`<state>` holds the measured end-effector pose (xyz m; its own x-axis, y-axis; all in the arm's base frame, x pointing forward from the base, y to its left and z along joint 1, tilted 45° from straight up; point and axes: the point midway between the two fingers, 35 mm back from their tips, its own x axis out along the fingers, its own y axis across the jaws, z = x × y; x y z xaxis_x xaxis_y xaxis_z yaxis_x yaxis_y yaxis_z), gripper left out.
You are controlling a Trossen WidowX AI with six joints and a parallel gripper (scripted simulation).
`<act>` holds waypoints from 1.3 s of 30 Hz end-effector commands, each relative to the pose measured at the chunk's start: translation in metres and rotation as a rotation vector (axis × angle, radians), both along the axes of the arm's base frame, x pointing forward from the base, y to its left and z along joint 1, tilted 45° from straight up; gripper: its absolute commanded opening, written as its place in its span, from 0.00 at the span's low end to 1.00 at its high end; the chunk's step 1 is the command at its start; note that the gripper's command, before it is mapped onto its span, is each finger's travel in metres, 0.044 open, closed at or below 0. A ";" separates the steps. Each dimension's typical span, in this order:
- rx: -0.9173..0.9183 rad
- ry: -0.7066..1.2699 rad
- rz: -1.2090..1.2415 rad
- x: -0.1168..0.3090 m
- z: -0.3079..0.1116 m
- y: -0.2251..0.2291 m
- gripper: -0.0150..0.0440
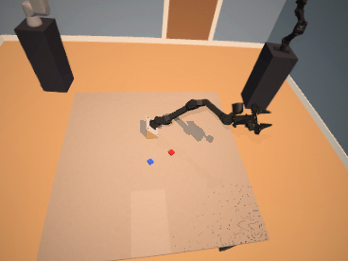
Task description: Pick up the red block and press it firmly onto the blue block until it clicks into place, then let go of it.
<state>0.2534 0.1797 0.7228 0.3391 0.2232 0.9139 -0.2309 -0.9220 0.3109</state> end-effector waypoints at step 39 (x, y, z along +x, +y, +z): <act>-2.251 -0.181 -0.313 0.119 -0.488 -0.048 1.00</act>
<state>0.4036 0.1499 0.2888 0.6667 0.5646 -0.4865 -0.3063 0.8026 0.5118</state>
